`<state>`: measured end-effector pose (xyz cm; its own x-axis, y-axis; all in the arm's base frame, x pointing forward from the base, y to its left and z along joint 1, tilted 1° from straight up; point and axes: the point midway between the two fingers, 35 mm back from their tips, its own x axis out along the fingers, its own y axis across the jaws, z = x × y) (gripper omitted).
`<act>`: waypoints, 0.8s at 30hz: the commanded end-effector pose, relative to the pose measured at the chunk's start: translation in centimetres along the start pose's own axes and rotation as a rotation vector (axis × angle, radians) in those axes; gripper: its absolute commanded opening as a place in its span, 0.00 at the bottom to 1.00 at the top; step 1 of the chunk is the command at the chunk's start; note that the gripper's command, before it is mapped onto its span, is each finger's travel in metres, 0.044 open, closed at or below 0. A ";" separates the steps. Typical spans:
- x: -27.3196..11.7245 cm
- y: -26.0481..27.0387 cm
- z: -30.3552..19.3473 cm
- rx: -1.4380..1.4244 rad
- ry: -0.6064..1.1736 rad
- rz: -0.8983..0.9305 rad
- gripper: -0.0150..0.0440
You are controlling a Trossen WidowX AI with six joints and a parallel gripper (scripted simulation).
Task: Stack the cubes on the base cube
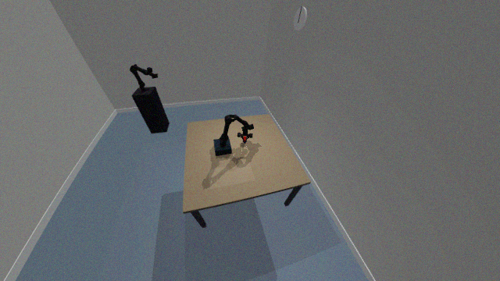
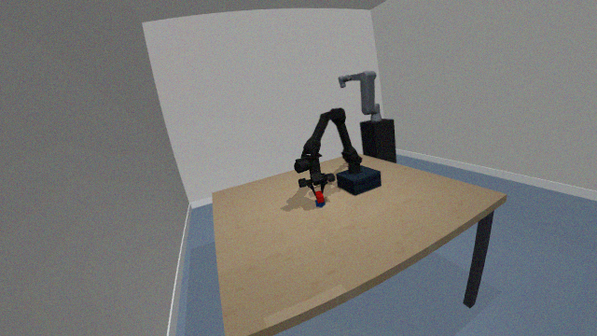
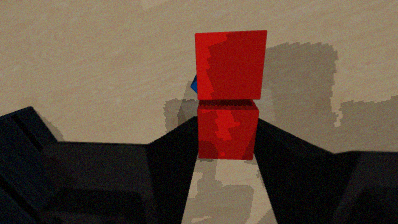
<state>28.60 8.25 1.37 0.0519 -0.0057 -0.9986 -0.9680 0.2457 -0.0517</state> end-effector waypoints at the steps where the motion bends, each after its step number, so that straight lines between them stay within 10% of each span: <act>1: 0.0 0.0 0.0 0.003 -0.003 0.002 0.57; 24: -2.9 0.0 0.0 0.000 0.000 0.000 0.60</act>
<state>28.30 8.20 3.65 0.0440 -0.0079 -0.9990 -0.9687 0.2443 -0.0446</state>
